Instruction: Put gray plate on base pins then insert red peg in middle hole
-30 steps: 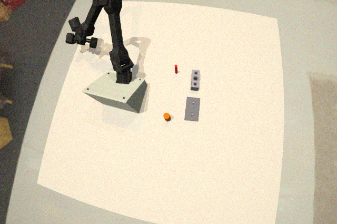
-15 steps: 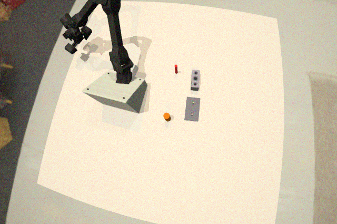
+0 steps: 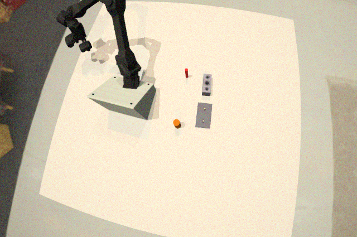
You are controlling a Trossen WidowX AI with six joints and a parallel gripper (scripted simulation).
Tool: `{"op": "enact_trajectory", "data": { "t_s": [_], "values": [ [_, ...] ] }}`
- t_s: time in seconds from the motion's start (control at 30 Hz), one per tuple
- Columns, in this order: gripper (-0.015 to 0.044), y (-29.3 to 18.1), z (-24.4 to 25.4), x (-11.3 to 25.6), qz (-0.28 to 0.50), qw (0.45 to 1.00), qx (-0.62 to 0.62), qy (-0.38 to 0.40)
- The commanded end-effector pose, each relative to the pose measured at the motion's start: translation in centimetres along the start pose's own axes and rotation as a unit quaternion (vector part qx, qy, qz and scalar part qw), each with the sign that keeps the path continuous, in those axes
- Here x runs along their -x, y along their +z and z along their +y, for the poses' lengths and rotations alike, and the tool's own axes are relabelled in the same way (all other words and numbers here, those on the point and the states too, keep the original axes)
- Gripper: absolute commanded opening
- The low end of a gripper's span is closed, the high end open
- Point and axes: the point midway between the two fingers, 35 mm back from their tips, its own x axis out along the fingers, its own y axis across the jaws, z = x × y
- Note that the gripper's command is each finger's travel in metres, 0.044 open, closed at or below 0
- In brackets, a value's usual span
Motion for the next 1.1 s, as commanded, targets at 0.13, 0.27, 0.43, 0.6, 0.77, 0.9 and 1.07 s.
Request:
{"op": "enact_trajectory", "data": {
  "t_s": [0.13, 0.27, 0.43, 0.6, 0.77, 0.9, 1.07],
  "values": [
    [0.044, -1.8, 0.6, 4.0, 0.03, 0.894, 0.441, 0.077],
    [0.044, -1.8, 0.6, 4.0, 0.03, 0.894, 0.441, 0.077],
    [0.044, -1.8, 0.6, 4.0, 0.03, 0.894, 0.441, 0.077],
    [0.044, -1.9, 0.6, 4.0, 0.03, 0.895, 0.438, 0.078],
    [0.044, -5.1, -0.3, 2.2, 0.026, 0.943, 0.318, 0.095],
    [0.044, -9.7, -1.2, 0.5, 0.027, 0.984, 0.141, 0.105],
    [0.044, -15.9, -1.8, -1.2, 0.036, 0.99, -0.084, 0.107]
  ]
}}
